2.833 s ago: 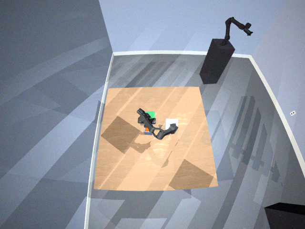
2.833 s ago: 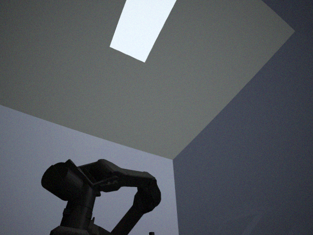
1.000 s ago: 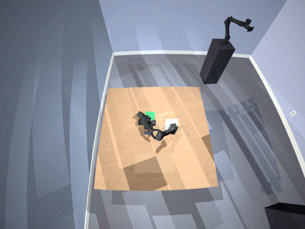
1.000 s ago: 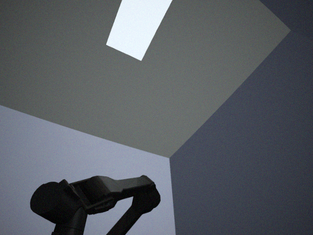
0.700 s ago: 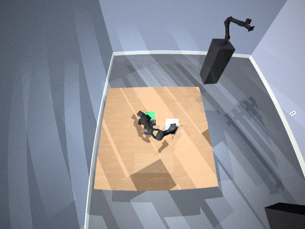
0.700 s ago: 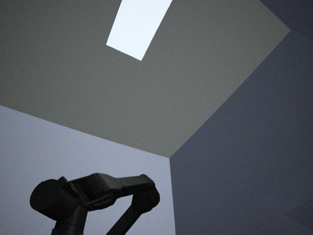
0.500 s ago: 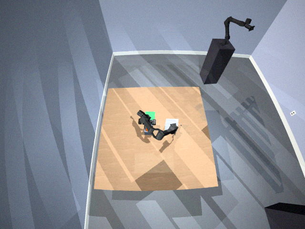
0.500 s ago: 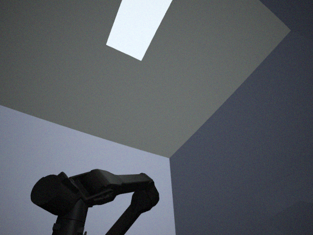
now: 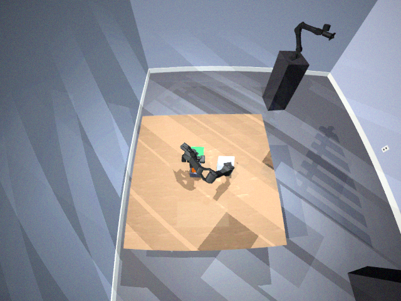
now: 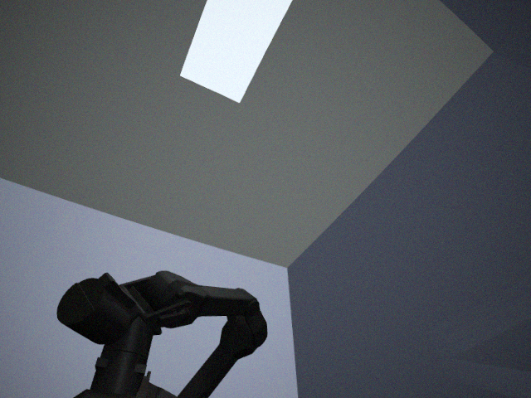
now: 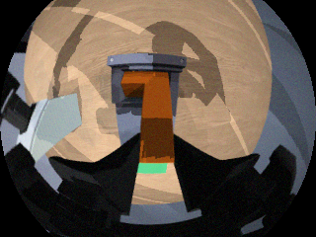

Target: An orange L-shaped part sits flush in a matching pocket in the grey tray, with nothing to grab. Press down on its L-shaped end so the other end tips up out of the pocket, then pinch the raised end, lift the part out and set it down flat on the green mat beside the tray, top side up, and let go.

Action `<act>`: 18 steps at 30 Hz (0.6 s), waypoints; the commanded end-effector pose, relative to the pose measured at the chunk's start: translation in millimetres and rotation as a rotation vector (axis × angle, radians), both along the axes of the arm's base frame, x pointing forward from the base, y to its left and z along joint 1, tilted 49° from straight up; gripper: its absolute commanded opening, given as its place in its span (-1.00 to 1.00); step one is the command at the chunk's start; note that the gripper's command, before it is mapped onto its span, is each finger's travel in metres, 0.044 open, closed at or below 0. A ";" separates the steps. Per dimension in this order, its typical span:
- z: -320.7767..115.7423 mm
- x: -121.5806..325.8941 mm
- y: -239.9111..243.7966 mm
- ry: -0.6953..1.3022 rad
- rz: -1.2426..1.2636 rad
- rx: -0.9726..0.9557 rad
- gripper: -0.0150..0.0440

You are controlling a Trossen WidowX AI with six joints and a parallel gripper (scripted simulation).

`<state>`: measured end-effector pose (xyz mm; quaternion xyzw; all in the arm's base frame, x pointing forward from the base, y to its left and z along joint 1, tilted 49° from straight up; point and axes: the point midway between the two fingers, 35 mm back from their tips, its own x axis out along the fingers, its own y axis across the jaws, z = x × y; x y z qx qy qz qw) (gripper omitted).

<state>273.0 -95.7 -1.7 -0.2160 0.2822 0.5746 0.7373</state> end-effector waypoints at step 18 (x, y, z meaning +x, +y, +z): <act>22.8 -4.7 -24.1 -0.008 0.000 -0.006 -0.49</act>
